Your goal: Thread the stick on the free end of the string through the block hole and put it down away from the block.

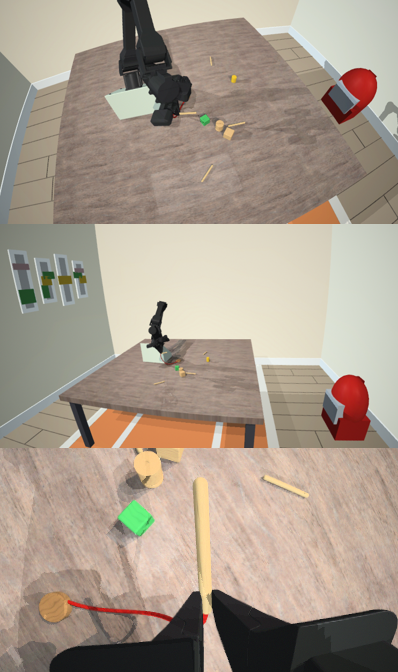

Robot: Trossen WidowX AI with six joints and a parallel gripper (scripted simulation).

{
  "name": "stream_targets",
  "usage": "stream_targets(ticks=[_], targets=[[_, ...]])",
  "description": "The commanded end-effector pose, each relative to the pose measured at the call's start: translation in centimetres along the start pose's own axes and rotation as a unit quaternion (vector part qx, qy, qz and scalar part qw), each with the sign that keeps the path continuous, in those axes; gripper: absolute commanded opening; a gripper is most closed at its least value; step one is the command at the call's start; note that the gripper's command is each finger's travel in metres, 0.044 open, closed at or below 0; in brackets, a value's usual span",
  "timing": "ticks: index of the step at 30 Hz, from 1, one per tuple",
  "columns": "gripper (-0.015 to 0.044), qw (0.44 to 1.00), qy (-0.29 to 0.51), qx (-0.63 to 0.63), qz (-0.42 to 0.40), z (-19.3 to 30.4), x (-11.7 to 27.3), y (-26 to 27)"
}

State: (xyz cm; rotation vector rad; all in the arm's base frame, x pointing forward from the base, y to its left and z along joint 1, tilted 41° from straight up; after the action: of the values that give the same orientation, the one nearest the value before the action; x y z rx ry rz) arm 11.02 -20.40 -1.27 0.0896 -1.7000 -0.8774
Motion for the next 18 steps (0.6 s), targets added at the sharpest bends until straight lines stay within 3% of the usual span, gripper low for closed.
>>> stream_targets(ticks=[1, 18], targets=[[0.0000, 1.000, 0.001, 0.010, -0.008, 0.2, -0.2, -0.1], [0.0000, 0.981, -0.003, 0.185, -0.064, 1.5, 0.2, -1.1]])
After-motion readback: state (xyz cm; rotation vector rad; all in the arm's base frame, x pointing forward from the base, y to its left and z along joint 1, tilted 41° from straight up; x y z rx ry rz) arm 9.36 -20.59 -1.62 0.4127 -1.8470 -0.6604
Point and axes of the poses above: the point midway between the two fingers, 35 mm back from their tips, its own x axis back along the fingers, its own y axis across the jaws, z = x × y, the point moved 8 cm from there along x, back along the fingers, and after that the axes turned 4 degrees about x, right-handed, at the moved point
